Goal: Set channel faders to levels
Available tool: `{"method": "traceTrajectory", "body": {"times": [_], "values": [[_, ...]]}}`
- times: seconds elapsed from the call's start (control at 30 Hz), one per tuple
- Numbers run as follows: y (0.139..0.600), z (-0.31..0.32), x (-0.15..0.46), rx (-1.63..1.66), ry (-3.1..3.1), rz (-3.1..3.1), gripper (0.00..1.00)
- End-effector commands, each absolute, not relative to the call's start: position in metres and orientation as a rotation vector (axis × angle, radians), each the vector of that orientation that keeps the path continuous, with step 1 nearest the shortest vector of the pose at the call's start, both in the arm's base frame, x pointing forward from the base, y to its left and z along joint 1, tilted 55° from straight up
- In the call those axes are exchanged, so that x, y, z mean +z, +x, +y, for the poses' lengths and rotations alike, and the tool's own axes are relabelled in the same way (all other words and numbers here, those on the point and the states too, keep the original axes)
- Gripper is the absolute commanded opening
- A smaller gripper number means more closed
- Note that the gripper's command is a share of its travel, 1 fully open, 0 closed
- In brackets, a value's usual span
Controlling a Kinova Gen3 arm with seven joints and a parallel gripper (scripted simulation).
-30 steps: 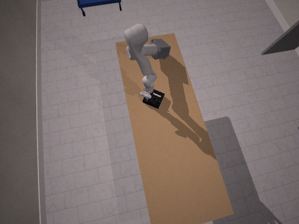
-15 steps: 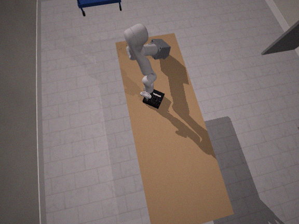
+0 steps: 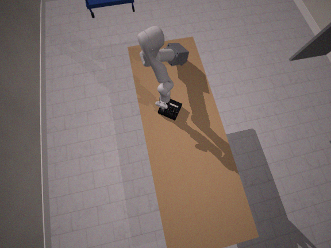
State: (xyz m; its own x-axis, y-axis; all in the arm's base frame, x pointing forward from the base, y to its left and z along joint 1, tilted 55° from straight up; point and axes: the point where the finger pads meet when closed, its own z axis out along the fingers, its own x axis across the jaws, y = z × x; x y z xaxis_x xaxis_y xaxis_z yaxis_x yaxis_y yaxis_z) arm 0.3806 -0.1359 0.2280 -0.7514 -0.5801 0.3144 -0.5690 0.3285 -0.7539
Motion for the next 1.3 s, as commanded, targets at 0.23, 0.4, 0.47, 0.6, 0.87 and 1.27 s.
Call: {"method": "traceTrajectory", "body": {"times": [0.23,0.4,0.47,0.6,0.87,1.27], "values": [[0.379,-0.135,0.226,-1.441,-1.105,2.549,0.00],[0.378,-0.134,0.224,-1.441,-1.105,2.549,0.00],[0.377,-0.133,0.223,-1.441,-1.105,2.549,0.00],[0.376,-0.133,0.222,-1.441,-1.105,2.549,0.00],[0.374,-0.132,0.219,-1.441,-1.105,2.549,0.00],[0.370,-0.129,0.214,-1.441,-1.105,2.549,0.00]]}}
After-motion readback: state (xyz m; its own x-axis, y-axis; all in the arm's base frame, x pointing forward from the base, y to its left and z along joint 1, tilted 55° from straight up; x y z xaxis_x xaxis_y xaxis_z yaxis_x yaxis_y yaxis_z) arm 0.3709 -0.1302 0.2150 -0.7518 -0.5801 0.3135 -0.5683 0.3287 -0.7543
